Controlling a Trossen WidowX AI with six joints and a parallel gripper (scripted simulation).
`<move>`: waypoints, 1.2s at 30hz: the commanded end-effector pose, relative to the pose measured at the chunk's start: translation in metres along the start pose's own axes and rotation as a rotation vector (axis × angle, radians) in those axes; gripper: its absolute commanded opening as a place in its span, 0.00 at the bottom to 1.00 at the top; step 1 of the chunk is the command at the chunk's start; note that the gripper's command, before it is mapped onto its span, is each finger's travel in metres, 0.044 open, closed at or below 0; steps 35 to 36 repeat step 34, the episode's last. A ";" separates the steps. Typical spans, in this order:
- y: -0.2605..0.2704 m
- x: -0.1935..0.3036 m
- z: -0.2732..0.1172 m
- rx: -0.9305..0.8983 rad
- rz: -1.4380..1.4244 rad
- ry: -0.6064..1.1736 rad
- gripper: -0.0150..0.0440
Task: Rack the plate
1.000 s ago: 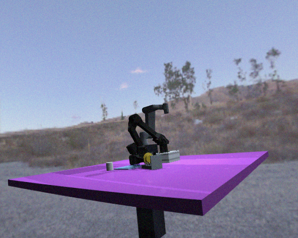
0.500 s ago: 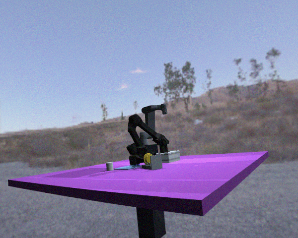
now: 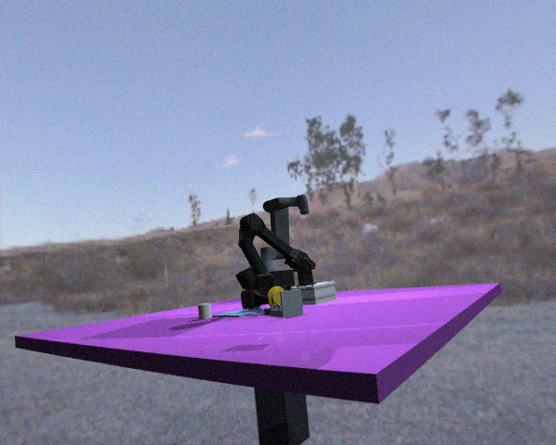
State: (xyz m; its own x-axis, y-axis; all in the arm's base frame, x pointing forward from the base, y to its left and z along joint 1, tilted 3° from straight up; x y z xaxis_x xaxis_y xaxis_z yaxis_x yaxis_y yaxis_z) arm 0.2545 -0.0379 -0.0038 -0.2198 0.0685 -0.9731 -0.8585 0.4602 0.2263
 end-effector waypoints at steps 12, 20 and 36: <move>0.001 -0.030 0.000 0.000 -0.005 -0.002 0.93; 0.015 -0.095 0.000 -0.002 -0.017 -0.009 0.93; 0.000 -0.127 0.004 0.143 0.103 0.022 0.93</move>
Point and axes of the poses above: the point midway between the two fingers, 35 mm back from their tips, its own z axis out along the fingers, its own y axis across the jaws, x = y × z, the point moved 9 cm from there along -z, back along the fingers, and after that the axes turned 15 degrees about z, right-handed, at the moved point
